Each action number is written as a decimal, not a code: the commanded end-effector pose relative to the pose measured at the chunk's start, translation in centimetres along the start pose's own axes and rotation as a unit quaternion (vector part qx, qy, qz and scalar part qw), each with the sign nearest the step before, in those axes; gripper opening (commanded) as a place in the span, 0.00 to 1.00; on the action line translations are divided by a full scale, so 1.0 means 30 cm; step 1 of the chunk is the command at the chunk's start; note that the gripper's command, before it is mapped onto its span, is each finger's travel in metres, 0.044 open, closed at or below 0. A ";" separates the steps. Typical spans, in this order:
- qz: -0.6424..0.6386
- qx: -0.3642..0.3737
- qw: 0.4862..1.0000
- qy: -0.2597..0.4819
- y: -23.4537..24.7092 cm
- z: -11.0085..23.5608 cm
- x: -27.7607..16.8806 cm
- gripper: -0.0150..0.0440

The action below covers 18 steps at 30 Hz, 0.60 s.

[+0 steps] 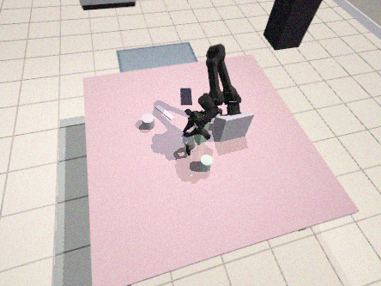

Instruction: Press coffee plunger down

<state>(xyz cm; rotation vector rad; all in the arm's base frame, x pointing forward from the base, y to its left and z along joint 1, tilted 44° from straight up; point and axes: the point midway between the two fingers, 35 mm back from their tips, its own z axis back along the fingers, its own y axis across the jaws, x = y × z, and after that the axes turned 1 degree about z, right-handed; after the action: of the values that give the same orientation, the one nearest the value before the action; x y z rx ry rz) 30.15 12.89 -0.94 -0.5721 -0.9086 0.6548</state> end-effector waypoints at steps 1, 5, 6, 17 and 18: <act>-0.006 0.001 1.000 -0.005 0.003 0.002 0.015 0.45; -0.006 0.001 1.000 -0.005 0.003 0.003 0.014 0.45; -0.006 0.001 1.000 -0.005 0.003 0.003 0.014 0.45; -0.003 0.001 1.000 -0.002 -0.002 -0.015 -0.044 0.45; -0.003 0.001 1.000 -0.002 -0.002 -0.017 -0.049 0.45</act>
<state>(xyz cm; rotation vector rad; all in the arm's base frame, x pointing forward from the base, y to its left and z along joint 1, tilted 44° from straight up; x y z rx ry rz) 30.40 12.62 -0.99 -0.5620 -0.9410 0.6412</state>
